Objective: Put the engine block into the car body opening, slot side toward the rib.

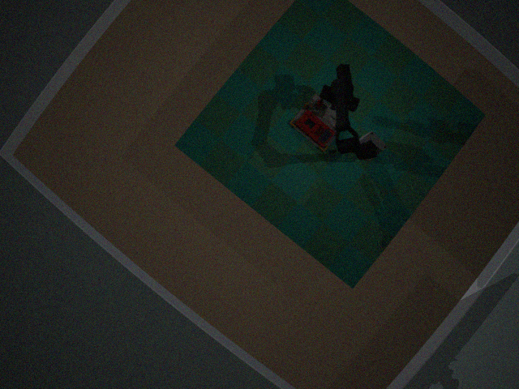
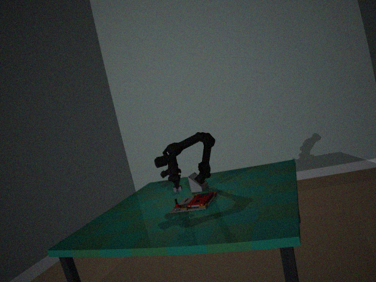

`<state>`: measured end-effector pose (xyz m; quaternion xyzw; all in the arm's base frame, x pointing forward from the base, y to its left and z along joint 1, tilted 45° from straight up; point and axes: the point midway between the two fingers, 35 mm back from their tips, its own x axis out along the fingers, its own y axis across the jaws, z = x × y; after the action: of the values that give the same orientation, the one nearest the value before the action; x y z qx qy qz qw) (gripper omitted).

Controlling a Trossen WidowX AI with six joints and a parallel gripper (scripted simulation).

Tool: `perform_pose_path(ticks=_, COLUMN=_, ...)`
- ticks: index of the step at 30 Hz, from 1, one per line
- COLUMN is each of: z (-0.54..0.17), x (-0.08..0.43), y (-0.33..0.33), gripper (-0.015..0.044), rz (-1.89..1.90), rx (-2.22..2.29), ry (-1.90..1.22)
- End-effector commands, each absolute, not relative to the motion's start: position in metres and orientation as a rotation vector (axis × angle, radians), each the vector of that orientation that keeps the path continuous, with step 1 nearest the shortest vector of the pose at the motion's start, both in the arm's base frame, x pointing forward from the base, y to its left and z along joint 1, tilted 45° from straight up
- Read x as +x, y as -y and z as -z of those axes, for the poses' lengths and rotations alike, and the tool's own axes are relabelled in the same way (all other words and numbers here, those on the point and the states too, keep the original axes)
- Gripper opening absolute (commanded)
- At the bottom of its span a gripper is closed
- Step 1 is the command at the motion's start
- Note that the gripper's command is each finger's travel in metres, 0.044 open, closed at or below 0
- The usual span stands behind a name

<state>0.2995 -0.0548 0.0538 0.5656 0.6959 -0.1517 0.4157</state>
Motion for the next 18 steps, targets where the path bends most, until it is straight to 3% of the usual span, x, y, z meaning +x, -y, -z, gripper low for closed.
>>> perform_pose_path(ticks=1, z=-0.06, x=0.304, y=0.046, gripper=0.0, rz=0.288, rx=1.353, ry=-1.73)
perform_pose_path(ticks=18, z=-0.082, x=0.315, y=-0.001, gripper=0.0, rz=-0.13, rx=1.015, ry=-1.659)
